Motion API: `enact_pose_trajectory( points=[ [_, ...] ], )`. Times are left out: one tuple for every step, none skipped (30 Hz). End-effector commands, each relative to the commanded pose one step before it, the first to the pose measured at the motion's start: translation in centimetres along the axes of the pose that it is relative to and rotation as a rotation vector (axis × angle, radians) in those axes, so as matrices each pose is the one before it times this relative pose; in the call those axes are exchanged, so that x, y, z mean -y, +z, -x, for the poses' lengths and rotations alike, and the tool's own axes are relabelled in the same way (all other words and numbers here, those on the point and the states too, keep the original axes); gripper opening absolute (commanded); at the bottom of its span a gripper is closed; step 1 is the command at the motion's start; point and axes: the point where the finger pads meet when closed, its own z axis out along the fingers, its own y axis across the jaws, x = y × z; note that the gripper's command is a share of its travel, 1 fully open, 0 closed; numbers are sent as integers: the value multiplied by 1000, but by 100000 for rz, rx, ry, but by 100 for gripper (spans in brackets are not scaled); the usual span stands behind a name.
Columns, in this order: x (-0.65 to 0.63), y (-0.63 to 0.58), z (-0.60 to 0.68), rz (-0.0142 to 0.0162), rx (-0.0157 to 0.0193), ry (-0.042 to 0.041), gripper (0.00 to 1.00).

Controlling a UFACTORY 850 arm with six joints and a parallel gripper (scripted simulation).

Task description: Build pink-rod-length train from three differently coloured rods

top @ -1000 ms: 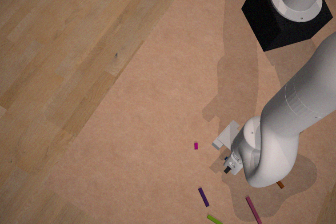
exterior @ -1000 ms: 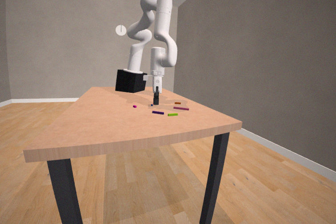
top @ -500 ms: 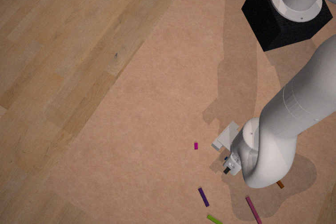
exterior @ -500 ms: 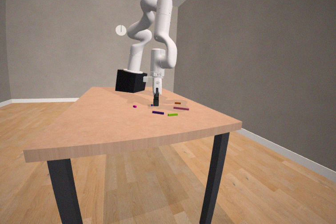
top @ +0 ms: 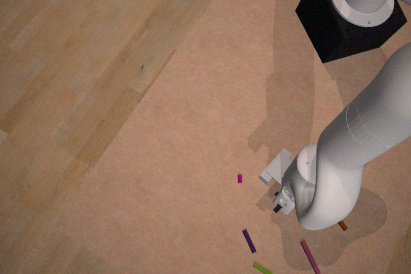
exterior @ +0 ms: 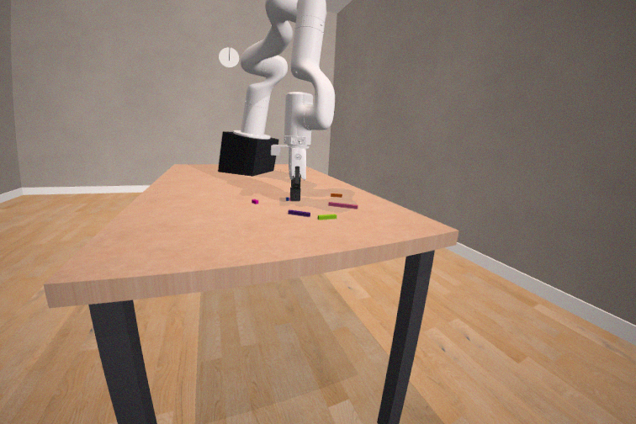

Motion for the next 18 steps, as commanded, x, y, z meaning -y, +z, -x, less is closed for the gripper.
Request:
enact_pose_trajectory(
  points=[
    [99,-68,35,-188,70,-6,4],
    [0,0,0,0,0,0,4],
    [0,0,0,0,0,0,4],
    [0,0,0,0,0,0,4],
    [0,0,0,0,0,0,4],
    [0,0,0,0,0,0,4],
    [0,0,0,0,0,0,4],
    [0,0,0,0,0,0,4],
    [0,0,0,0,0,0,4],
    [0,0,0,0,0,0,4],
    [0,0,0,0,0,0,4],
    [0,0,0,0,0,0,4],
    [0,0,0,0,0,0,4],
    [0,0,0,0,0,0,4],
    [0,0,0,0,0,0,4],
    [0,0,0,0,0,0,4],
    [0,0,0,0,0,0,4],
    [0,0,0,0,0,0,8]
  ],
)
